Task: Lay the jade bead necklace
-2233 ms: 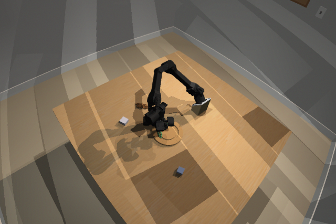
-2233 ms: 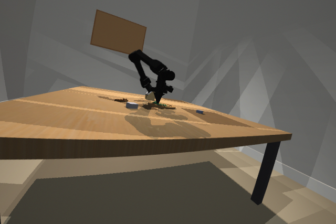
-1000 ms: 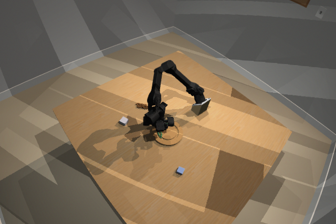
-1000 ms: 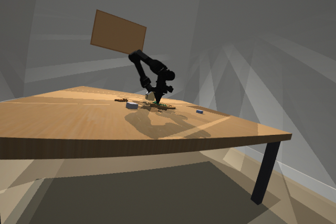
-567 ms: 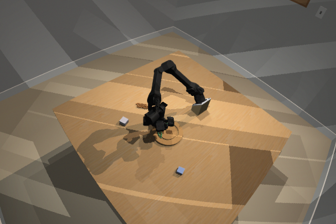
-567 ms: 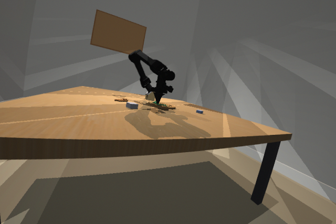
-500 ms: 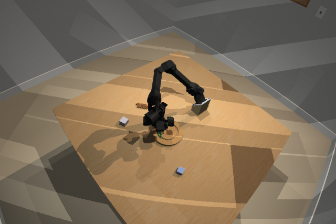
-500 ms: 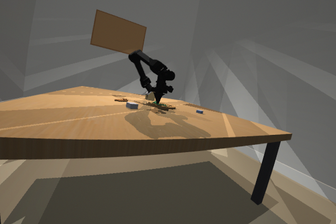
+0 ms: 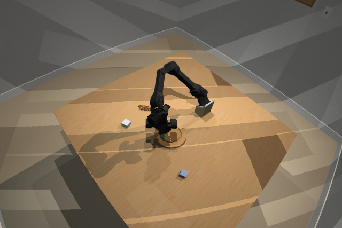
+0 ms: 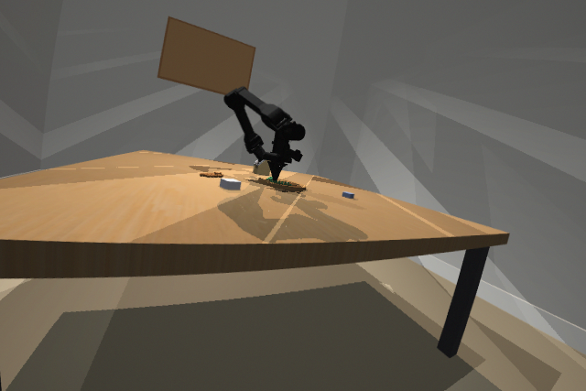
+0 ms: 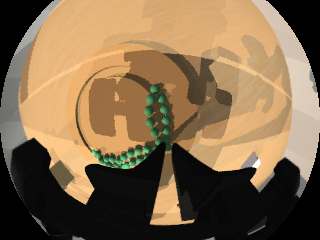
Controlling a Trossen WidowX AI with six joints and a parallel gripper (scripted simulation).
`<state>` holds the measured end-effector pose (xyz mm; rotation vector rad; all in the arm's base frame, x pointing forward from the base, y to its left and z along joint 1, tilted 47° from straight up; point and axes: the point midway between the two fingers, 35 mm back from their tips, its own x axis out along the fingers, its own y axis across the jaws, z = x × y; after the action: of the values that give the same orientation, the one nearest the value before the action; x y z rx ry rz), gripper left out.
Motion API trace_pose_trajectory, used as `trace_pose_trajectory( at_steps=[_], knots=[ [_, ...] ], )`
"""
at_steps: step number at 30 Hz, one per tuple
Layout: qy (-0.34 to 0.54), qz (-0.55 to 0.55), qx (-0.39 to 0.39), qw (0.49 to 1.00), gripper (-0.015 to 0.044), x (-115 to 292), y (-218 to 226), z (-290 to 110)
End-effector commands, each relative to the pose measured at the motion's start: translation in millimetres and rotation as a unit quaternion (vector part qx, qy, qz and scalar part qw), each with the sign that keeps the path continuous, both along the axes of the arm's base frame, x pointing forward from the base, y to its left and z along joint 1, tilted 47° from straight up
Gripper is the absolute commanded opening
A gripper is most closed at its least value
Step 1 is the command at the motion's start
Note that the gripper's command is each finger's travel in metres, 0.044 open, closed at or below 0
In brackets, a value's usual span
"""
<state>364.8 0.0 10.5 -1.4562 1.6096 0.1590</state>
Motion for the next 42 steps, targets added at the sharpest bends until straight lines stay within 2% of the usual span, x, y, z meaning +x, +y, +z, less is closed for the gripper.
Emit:
trace_pose_trajectory(
  at_steps=[1,39,42],
  knots=[
    [0.008,-0.004,-0.005,1.0,0.0,-3.2,-5.8,-3.1],
    [0.008,-0.004,-0.005,1.0,0.0,-3.2,-5.8,-3.1],
    [0.0,0.0,0.0,1.0,0.0079,0.0,0.0,0.0]
  ],
)
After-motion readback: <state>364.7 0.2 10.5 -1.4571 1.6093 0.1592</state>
